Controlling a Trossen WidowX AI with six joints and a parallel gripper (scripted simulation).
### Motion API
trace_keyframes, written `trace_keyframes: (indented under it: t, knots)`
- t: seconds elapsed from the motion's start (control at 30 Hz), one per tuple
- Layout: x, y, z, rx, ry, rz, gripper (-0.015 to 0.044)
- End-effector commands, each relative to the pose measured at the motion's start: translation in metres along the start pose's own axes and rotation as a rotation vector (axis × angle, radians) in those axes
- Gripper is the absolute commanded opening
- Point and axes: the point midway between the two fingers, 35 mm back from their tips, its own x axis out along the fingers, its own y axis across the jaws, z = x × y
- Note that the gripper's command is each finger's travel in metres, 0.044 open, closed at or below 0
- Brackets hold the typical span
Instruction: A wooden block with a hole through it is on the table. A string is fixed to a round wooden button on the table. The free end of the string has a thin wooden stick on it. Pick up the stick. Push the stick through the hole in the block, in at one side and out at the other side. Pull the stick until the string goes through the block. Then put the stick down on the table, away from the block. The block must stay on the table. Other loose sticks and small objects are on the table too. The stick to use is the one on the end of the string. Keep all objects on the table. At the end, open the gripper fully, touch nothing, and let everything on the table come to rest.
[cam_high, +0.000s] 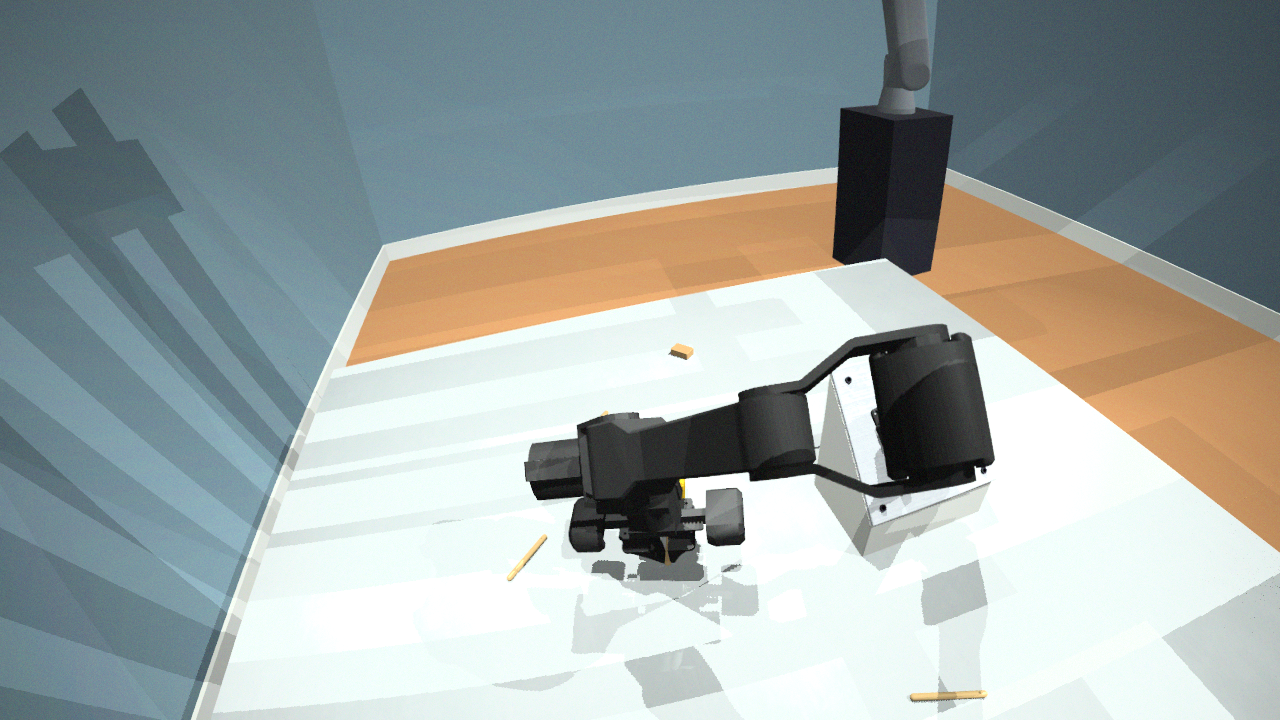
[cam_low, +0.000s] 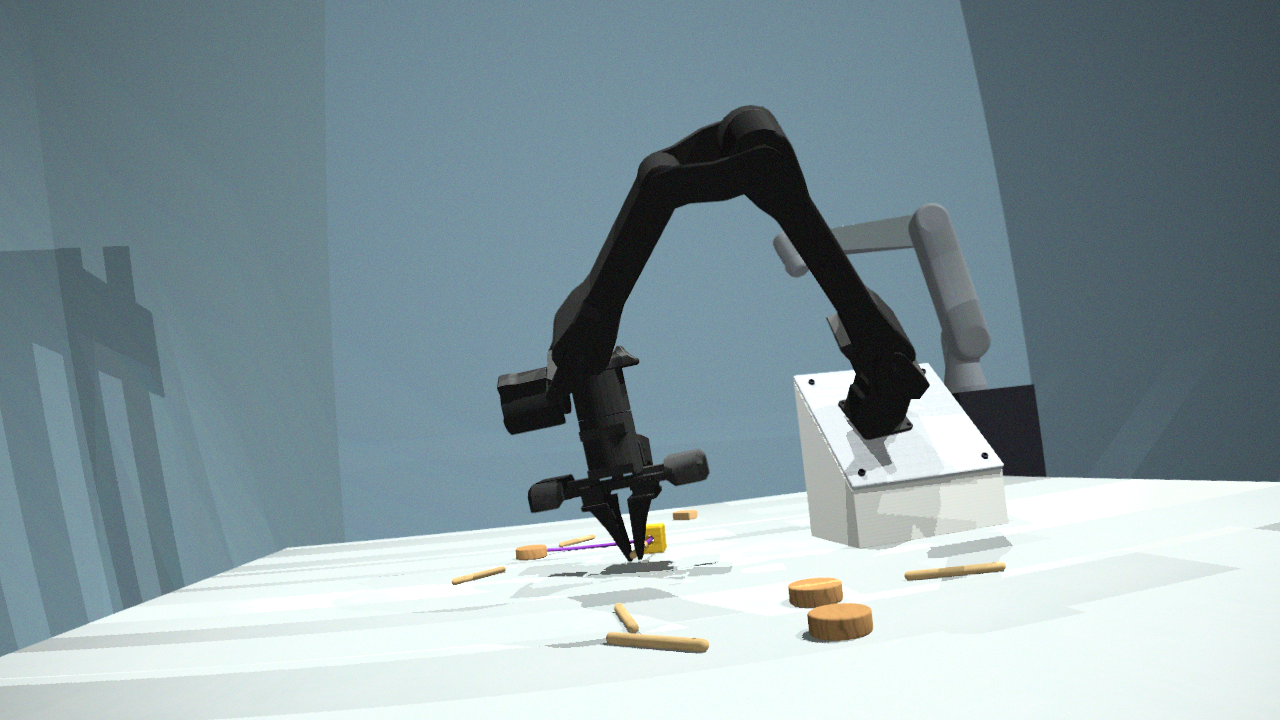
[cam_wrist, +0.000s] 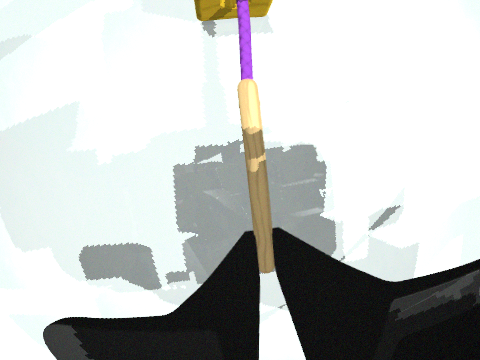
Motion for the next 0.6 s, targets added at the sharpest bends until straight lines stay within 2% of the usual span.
trace_keyframes:
  t: [0.0,0.57]
  knots:
    - [-0.003,0.002,-0.004,-0.006,0.004,0.005,0.0]
    - [0.01,-0.002,-0.017,0.01,0.005,0.096,0.0]
